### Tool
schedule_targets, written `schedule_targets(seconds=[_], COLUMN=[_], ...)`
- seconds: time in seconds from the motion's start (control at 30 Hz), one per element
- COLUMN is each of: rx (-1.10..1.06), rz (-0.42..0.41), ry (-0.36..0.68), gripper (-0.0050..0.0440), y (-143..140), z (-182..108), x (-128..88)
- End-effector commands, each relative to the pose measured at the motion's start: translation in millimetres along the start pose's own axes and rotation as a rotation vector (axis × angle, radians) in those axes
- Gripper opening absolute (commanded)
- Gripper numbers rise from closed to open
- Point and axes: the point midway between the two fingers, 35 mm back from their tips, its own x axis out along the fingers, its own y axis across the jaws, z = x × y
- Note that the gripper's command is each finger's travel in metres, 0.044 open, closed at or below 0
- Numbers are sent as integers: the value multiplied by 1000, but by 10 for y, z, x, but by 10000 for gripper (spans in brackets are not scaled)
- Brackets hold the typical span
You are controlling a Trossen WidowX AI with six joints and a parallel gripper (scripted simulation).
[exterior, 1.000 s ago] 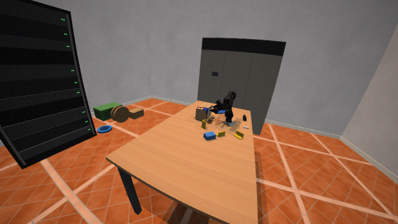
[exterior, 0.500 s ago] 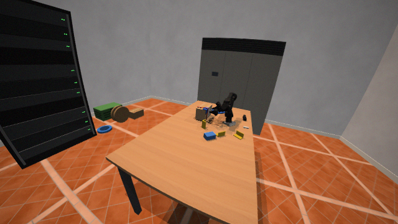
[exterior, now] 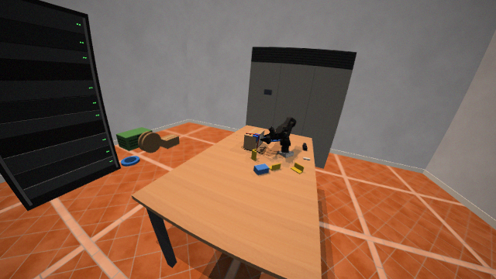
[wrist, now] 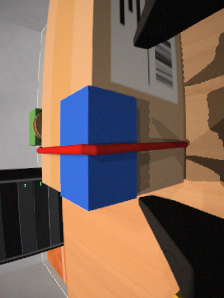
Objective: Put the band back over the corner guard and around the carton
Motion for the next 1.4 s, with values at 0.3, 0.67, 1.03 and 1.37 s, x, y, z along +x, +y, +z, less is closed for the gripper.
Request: schedule_targets(seconds=[0.3,0.67,1.03,1.37], rx=[-2,-2,2,55], rz=[4,4,32,69], ry=[0,0,6,6], gripper=[440,440,440,440], y=[-3,-3,19,61], z=[-17,-17,193,454], x=[9,9,-67,-155])
